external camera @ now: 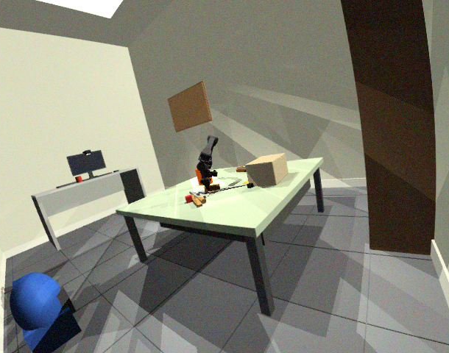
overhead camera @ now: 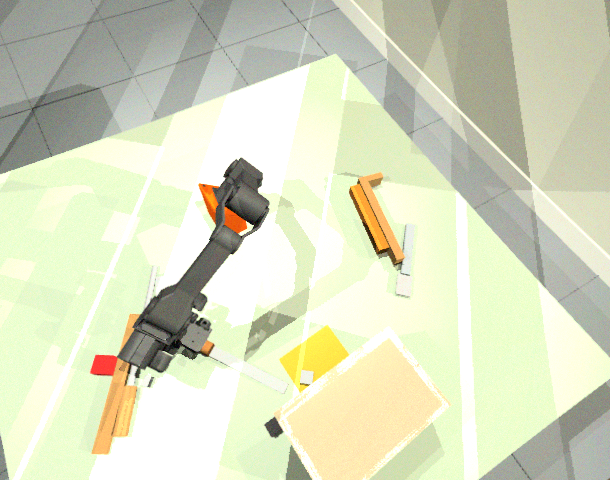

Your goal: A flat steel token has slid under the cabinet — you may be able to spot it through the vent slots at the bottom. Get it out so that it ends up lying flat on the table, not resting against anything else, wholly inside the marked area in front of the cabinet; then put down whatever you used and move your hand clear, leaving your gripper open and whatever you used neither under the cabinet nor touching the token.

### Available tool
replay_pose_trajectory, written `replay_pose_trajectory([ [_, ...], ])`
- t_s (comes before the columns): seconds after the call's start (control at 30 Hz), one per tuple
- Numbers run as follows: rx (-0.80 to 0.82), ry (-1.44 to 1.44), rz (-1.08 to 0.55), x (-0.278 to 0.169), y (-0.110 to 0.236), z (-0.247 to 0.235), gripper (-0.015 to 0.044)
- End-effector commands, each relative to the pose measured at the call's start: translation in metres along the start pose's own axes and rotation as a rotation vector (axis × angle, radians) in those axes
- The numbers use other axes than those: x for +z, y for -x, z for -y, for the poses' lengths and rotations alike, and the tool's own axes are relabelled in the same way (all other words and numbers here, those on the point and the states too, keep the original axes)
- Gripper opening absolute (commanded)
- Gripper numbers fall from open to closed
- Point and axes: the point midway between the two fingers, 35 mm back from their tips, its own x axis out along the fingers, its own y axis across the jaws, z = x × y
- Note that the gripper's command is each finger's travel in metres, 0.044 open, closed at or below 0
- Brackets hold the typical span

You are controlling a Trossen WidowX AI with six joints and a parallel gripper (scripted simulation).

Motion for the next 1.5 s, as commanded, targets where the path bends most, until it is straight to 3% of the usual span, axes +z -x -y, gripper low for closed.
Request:
replay_pose_trajectory([
  [0.0,0.004,0.004,-0.005,0.008,-0.0026,-0.0021,0.0],
  [0.23,0.005,0.004,-0.004,0.0158,-0.0036,-0.0032,0.0],
  [0.47,0.002,0.001,0.003,0.0135,-0.0012,-0.0018,0.0184],
  [0.63,0.002,0.001,0.003,0.0135,-0.0013,-0.0019,0.02],
  [0.73,0.005,0.001,-0.004,0.0136,-0.0012,-0.0018,0.027],
  [1.27,0.005,0.002,-0.004,0.014,-0.0031,-0.0014,0.027],
  [1.47,0.005,0.002,-0.002,0.0146,-0.0004,-0.0015,0.0132],
])
